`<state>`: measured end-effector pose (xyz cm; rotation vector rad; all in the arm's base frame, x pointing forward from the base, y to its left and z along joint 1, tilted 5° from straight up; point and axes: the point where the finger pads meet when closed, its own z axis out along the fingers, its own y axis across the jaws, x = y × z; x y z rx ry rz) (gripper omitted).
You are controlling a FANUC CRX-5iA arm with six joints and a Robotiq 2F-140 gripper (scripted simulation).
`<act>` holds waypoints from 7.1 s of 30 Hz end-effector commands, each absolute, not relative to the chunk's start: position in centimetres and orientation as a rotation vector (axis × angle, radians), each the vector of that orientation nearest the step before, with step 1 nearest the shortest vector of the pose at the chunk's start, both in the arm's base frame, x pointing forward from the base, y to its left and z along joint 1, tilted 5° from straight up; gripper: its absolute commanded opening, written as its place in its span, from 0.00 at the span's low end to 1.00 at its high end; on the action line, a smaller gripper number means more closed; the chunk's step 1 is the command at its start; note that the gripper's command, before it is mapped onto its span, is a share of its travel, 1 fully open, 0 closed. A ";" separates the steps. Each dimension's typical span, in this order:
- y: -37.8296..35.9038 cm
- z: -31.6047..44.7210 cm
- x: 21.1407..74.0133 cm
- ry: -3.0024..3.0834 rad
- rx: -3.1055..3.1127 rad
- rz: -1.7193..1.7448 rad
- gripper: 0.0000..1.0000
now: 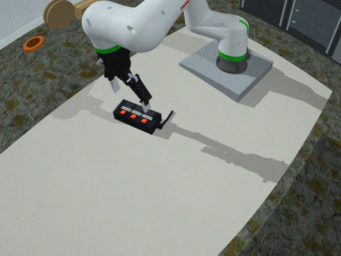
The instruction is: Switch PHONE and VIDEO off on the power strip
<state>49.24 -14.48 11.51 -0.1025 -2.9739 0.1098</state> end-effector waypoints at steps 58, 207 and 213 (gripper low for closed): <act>-19.0 10.6 50.7 -2.549 1.726 0.169 1.00; -19.6 6.1 50.8 -2.002 2.331 0.082 0.00; -19.6 6.0 50.8 -2.002 2.331 0.082 0.00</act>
